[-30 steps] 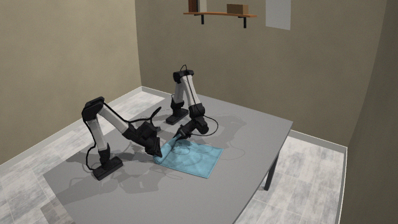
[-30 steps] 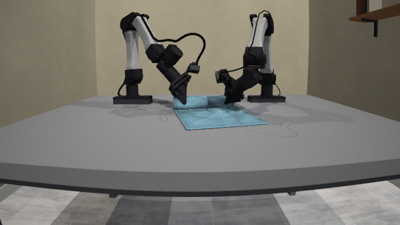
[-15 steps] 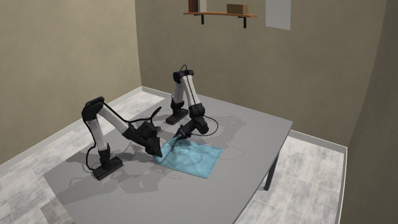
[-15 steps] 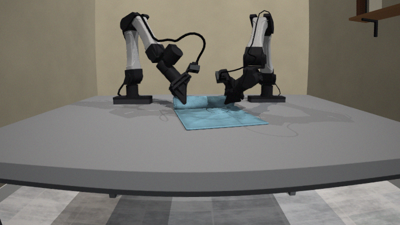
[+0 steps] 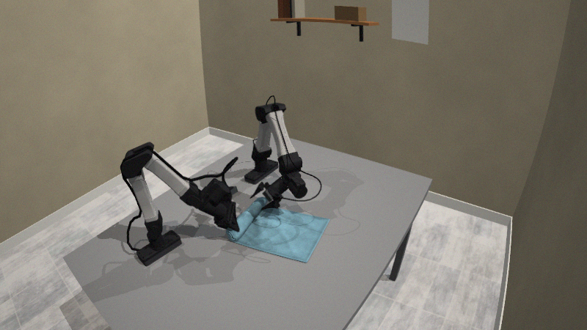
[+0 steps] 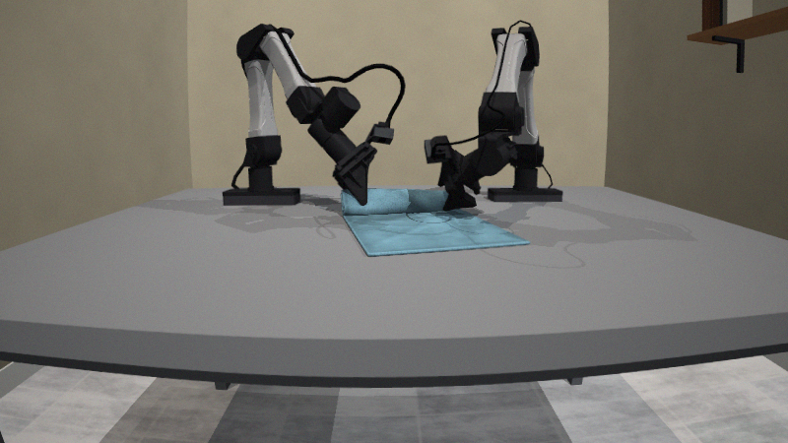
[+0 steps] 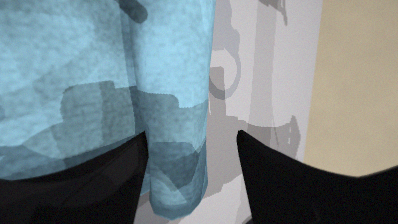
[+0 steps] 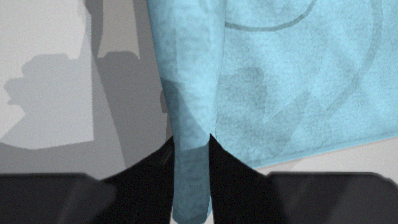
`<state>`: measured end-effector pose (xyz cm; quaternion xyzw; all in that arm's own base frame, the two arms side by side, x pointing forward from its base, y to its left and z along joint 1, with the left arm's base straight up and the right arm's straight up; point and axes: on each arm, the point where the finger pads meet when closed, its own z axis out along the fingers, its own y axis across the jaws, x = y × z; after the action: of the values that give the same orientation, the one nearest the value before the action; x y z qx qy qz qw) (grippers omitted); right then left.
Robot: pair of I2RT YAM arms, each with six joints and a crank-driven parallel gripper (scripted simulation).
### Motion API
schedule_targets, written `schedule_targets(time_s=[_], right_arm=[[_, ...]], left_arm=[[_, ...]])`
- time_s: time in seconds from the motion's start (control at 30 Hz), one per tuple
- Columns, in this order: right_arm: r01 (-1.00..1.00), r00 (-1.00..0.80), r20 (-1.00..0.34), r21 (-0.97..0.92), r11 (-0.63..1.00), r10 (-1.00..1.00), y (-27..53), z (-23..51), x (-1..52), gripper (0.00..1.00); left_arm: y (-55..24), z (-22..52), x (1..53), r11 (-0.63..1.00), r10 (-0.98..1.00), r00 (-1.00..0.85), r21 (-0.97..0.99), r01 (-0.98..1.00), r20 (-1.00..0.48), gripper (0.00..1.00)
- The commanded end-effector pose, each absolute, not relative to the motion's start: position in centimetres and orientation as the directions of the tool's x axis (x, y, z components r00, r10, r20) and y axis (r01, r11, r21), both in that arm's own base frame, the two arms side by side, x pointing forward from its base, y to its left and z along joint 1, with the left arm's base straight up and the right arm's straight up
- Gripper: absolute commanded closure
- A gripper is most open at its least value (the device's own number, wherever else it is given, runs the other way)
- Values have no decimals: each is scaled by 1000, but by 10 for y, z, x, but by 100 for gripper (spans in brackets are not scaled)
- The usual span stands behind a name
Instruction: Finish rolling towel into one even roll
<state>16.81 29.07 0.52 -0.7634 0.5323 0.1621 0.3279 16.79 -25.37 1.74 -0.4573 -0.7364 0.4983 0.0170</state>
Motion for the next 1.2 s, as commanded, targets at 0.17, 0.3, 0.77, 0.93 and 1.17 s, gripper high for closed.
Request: schedule_targets(time_s=[0.17,0.3,0.77,0.93,1.17], right_arm=[[-917,384,-605,-338,-212,-698,299,10,171,77],[-928,364,-611,-305,-215,-703,299,11,171,77],[-972,211,-630,-55,-228,-747,299,13,171,77],[-970,121,-623,92,-227,-773,299,15,171,77],[-944,29,-601,246,-220,-799,299,16,171,77]], left_arm=[[-250,15,178,93,706,-547,-707,701,-450,15],[-239,24,185,93,706,-547,-707,701,-450,15],[-202,52,209,93,706,-547,-707,701,-450,15],[-205,53,207,102,709,-517,-656,748,-479,13],[-213,56,201,125,719,-432,-511,851,-544,11]])
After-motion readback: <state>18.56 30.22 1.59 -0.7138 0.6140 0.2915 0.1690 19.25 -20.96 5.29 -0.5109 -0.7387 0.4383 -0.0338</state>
